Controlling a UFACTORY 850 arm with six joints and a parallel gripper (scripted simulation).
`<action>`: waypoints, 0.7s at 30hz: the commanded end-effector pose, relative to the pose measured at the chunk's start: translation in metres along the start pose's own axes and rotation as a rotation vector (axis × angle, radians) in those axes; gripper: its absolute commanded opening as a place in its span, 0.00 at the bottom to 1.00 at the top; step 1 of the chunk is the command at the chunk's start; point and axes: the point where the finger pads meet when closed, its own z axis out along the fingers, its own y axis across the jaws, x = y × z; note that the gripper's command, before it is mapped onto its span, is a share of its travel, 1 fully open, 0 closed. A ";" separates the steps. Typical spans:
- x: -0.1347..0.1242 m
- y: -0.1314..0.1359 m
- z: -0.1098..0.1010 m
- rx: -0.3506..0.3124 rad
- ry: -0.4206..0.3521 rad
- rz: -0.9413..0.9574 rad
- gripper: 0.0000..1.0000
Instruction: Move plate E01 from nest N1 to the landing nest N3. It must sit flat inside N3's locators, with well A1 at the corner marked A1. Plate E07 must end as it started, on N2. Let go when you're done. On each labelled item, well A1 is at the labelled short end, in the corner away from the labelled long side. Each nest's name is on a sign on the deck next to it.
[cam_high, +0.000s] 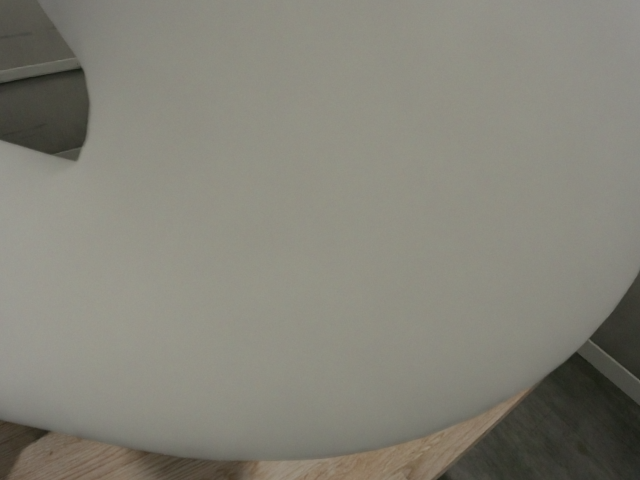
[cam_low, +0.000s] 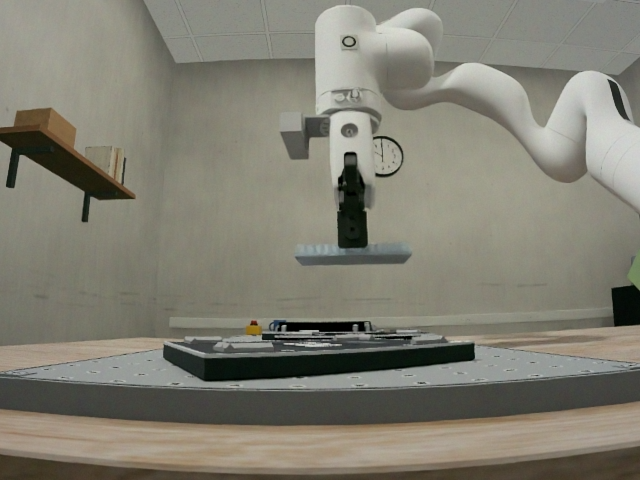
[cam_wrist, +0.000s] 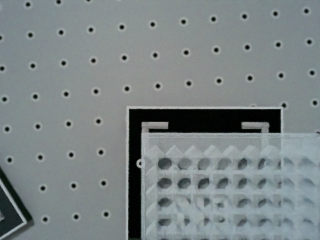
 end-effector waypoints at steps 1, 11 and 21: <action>0.001 0.000 0.006 0.001 0.002 0.001 0.00; 0.001 0.000 0.021 0.001 0.002 0.001 0.00; 0.001 0.000 0.035 0.001 0.002 0.001 0.00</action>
